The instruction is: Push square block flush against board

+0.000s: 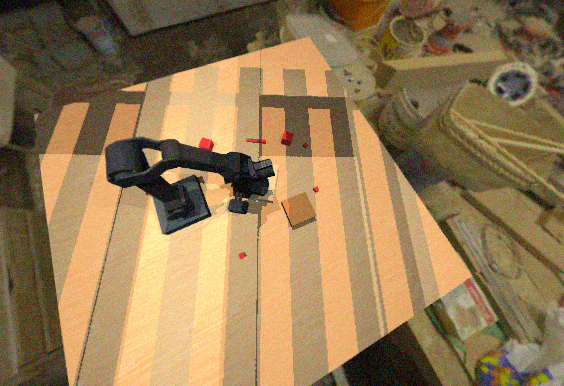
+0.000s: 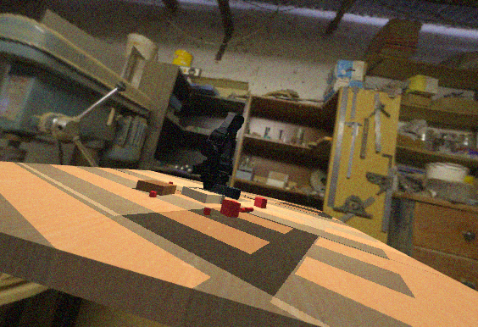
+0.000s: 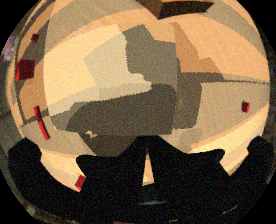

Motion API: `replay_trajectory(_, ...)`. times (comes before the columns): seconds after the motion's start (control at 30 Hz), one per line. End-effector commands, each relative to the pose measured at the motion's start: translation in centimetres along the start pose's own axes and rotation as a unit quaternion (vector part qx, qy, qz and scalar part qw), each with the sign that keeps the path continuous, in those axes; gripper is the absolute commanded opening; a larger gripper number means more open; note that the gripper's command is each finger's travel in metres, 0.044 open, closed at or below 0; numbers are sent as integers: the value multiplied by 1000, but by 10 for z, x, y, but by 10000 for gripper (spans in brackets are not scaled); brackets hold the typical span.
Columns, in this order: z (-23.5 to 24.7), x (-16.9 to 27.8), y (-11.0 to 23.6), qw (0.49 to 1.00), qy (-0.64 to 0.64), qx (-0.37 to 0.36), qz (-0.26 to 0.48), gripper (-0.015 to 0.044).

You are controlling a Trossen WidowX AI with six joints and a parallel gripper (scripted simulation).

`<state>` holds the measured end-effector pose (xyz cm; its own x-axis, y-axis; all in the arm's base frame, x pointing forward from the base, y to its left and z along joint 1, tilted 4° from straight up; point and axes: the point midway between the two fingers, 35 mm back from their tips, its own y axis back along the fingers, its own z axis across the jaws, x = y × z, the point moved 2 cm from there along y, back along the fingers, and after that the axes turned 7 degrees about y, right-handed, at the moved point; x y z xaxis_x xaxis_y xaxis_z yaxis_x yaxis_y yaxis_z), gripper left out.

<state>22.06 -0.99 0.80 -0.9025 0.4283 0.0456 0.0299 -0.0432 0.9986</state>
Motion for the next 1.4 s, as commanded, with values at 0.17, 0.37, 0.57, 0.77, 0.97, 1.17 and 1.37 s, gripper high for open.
replay_trajectory(0.17, 0, -15, 0, 1000, 2, 0, -2, 0)
replay_trajectory(0.37, 0, -23, 0, 1000, 2, 0, -3, 0)
replay_trajectory(0.57, -1, -30, 1, 1000, 2, 0, -3, 0)
replay_trajectory(0.77, 0, -38, 1, 1000, 2, 0, -3, 0)
replay_trajectory(0.97, 0, -46, 1, 1000, 2, 0, -4, 0)
replay_trajectory(1.17, 0, -54, 1, 1000, 2, 0, -4, 0)
replay_trajectory(1.37, 1, -62, 2, 1000, 2, 0, -4, 0)
